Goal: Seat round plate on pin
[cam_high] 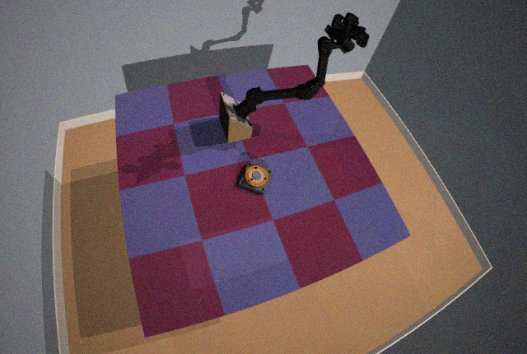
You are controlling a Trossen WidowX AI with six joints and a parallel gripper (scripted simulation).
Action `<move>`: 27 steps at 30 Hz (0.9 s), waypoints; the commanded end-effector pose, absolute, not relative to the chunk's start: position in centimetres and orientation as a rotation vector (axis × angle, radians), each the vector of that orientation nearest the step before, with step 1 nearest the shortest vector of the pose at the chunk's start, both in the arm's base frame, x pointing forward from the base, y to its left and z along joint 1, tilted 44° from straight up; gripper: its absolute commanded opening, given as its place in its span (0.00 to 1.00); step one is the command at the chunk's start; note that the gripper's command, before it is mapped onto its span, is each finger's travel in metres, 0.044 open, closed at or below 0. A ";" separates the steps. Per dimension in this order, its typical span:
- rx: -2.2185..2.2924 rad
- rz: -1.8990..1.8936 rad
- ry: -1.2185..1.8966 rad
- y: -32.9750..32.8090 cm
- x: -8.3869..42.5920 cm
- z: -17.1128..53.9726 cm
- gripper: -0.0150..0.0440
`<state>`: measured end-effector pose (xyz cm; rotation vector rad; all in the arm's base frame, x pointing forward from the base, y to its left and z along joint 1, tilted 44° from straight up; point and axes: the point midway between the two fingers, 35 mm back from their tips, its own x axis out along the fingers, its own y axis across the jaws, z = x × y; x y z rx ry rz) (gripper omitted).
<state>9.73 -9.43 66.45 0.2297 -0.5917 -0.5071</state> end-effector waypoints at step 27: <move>0.918 -0.369 -0.034 -35.5 26.5 37.9 0.25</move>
